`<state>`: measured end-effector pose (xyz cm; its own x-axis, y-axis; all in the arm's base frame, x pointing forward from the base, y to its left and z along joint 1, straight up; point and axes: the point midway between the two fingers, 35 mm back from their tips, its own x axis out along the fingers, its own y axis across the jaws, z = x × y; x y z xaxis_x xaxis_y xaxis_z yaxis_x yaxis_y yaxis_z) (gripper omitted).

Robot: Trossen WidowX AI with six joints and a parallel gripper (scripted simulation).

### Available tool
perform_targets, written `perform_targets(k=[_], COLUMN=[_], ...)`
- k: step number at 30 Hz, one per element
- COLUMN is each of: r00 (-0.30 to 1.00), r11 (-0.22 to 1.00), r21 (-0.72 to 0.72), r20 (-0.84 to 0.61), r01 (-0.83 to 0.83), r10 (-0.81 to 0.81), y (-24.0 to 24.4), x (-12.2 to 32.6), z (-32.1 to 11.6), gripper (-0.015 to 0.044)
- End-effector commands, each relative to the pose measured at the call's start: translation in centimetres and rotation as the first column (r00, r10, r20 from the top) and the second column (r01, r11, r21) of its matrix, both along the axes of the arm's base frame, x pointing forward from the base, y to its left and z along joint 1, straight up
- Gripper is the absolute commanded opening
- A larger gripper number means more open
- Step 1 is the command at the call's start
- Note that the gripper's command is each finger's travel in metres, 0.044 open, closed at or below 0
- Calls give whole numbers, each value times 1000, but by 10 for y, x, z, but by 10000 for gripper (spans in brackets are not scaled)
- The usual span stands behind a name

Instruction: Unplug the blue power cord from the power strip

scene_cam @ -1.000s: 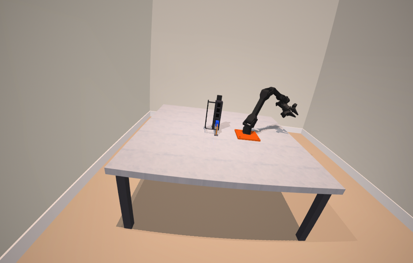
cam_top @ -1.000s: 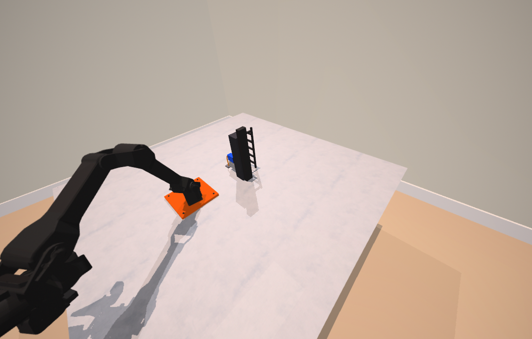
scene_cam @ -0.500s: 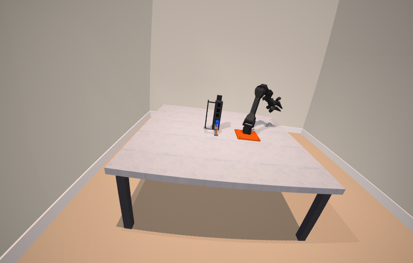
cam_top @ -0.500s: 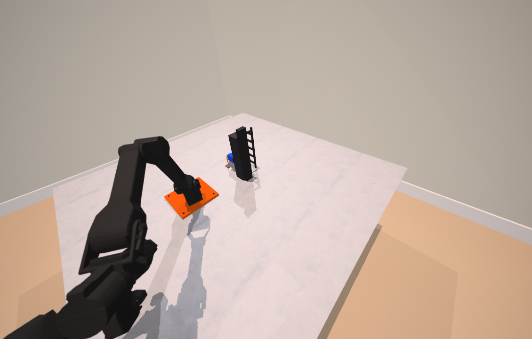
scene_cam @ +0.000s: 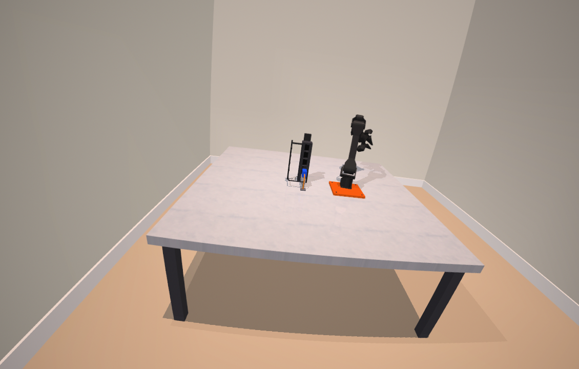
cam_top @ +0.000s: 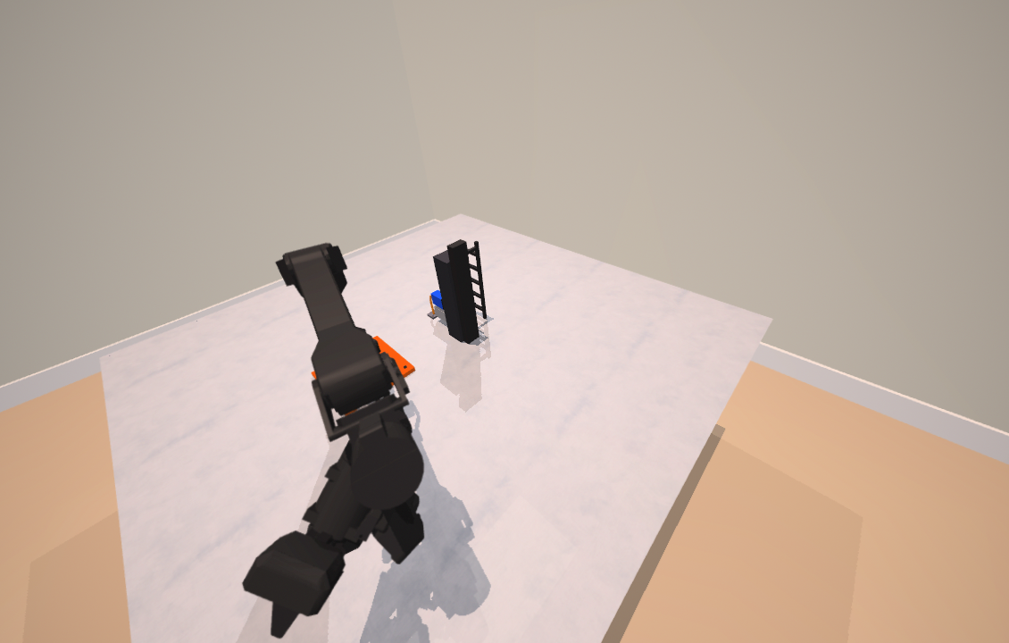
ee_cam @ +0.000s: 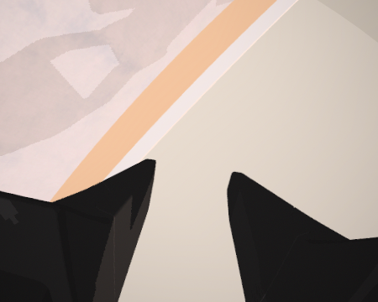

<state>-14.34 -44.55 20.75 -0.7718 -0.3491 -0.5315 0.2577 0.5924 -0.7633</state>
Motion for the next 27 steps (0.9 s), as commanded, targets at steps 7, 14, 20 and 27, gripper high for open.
perform_targets(k=[7,14,20,27], r00=[961,886,789,639], r11=[963,898,822,715], r21=[-132,-217,-286,-364], r20=[113,189,252,324], r01=[-236,-384,-492,-597], r10=[251,424,560,698], y=[-23,-22,-8,23], x=[116,200,272,354], z=[7,13,18,26], gripper=[160,160,160,160])
